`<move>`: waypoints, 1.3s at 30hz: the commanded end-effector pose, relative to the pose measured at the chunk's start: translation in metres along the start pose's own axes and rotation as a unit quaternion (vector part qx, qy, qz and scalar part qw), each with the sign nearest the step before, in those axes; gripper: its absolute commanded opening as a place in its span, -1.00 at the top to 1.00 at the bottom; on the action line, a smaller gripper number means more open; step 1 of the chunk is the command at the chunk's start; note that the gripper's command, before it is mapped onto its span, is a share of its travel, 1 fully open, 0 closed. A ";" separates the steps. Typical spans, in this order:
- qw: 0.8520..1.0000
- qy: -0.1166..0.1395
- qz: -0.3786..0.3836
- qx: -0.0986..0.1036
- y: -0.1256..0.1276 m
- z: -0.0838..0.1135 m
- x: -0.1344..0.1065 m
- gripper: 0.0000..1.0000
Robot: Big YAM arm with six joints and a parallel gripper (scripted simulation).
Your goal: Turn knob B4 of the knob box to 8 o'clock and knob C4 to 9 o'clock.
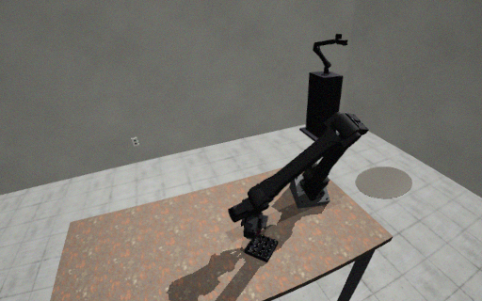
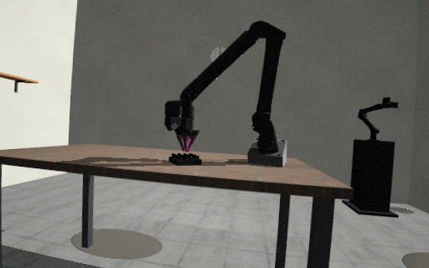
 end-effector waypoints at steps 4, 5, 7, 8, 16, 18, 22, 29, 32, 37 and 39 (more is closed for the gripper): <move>1.000 -0.006 0.005 -0.005 0.000 0.003 0.000 0.62; 1.000 -0.006 0.005 -0.005 0.000 0.003 0.000 0.62; 1.000 -0.006 0.005 -0.005 0.000 0.003 0.000 0.62; 1.000 -0.006 0.005 -0.005 0.000 0.003 0.000 0.62; 1.000 -0.003 0.003 0.000 0.001 -0.001 0.001 0.62; 1.000 -0.002 0.003 0.001 0.000 -0.001 0.002 0.62; 1.000 -0.003 0.004 0.000 -0.001 -0.001 0.004 0.62; 1.000 -0.003 0.004 0.000 -0.001 -0.001 0.004 0.62; 1.000 -0.003 0.004 0.000 -0.001 -0.001 0.004 0.62; 1.000 -0.003 0.004 0.000 -0.001 -0.001 0.004 0.62; 1.000 -0.003 0.004 0.000 -0.001 -0.001 0.004 0.62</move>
Point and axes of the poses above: the point where the finger pads meet when closed, its own z axis back along the fingers, its own y axis across the jaws, x = y × z, the point moved 10 cm from there along z, back along the fingers, and after that the axes turned 2 degrees about z, right-handed, at the moved point
